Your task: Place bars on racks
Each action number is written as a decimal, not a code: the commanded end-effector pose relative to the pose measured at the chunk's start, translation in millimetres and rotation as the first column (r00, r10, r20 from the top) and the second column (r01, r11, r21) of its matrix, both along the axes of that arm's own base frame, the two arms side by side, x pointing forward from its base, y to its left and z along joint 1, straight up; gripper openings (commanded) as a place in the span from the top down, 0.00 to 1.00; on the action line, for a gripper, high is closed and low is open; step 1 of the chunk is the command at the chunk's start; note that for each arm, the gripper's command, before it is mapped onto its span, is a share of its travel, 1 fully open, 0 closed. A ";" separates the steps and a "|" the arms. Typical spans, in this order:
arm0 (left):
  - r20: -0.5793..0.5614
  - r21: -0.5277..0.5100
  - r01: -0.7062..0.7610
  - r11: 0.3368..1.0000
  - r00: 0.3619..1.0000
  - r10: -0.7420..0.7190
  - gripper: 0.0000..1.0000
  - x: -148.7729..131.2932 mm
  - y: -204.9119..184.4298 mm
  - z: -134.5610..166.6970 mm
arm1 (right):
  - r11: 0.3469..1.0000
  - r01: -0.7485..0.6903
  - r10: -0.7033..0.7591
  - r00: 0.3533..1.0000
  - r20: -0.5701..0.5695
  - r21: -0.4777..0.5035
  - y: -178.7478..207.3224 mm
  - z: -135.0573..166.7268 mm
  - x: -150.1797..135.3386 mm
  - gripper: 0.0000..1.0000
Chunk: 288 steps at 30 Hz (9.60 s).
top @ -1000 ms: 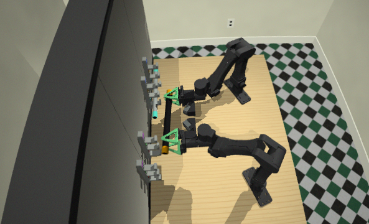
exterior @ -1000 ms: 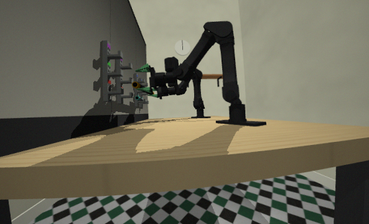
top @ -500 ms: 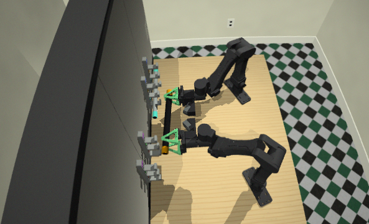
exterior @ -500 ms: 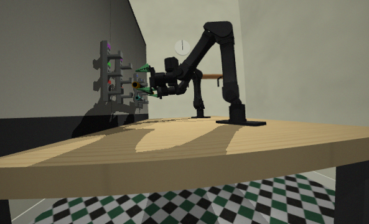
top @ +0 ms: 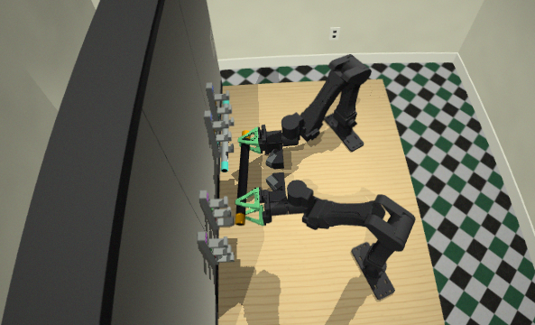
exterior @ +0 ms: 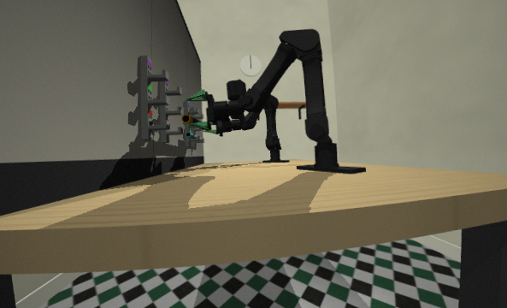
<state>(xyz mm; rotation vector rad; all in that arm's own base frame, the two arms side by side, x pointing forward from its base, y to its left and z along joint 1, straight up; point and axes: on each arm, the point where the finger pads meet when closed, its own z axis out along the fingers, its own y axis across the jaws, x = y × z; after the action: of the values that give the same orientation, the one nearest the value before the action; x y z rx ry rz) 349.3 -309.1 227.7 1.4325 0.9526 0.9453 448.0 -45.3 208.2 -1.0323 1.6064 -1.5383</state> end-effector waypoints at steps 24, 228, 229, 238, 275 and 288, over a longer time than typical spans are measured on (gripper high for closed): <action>0.041 -0.057 0.003 0.998 0.999 0.000 0.00 -47.6 17.9 21.7 | 1.000 0.003 -0.004 0.996 0.089 0.013 3.2 46.3 2.9 1.00; 0.041 -0.057 0.002 0.998 0.999 0.000 0.00 -27.4 85.2 20.8 | 1.000 0.003 -0.004 0.996 0.091 0.013 -1.1 17.0 0.9 1.00; 0.041 -0.057 0.002 0.998 0.999 0.000 0.00 -27.4 85.2 20.8 | 1.000 0.003 -0.004 0.996 0.091 0.013 -1.2 16.4 0.7 1.00; 0.041 -0.057 0.003 0.998 0.999 0.000 0.00 -27.4 85.2 20.8 | 1.000 0.003 -0.004 0.996 0.091 0.013 -1.6 19.3 0.6 1.00; 0.041 -0.057 0.003 0.998 0.999 0.000 0.00 -27.4 85.2 20.8 | 1.000 0.003 -0.004 0.996 0.091 0.013 -4.5 33.8 0.0 1.00; 0.041 -0.057 0.003 0.998 0.999 0.000 0.00 -27.4 85.2 20.8 | 1.000 0.004 -0.005 0.996 0.091 0.013 -6.1 39.1 0.6 1.00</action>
<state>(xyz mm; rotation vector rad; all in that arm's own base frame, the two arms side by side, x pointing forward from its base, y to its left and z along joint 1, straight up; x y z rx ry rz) 323.5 -228.8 242.1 1.3810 0.9426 0.9348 445.0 -47.9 202.5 -1.0910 1.6182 -1.5506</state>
